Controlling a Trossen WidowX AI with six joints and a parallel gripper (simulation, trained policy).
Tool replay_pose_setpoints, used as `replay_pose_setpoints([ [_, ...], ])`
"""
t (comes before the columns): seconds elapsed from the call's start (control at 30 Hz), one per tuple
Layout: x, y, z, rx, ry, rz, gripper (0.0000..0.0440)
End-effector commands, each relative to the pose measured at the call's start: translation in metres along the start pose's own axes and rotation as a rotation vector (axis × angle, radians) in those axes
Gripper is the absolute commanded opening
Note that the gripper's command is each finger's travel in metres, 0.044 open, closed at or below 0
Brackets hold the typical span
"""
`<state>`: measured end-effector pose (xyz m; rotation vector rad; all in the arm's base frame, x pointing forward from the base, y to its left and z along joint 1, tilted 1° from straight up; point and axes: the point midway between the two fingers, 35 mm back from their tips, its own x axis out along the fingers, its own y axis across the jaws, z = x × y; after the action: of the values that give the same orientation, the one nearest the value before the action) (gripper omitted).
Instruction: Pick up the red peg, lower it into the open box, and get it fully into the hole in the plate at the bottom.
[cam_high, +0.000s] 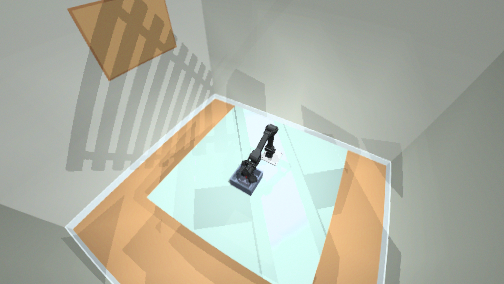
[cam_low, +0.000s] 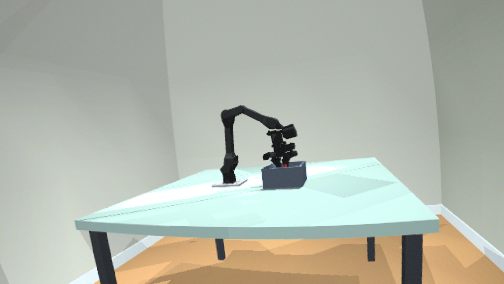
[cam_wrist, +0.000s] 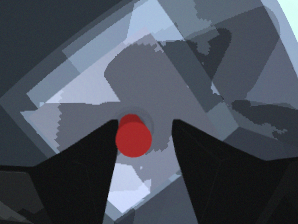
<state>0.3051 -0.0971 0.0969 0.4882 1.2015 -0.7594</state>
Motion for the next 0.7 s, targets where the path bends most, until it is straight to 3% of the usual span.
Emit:
replay_pose_setpoints([
  [0.0,-0.001,0.007,0.007,-0.026,0.012,0.016,0.0167],
  [0.67,-0.038,0.041,0.057,-0.004,0.093,0.038,0.0206],
])
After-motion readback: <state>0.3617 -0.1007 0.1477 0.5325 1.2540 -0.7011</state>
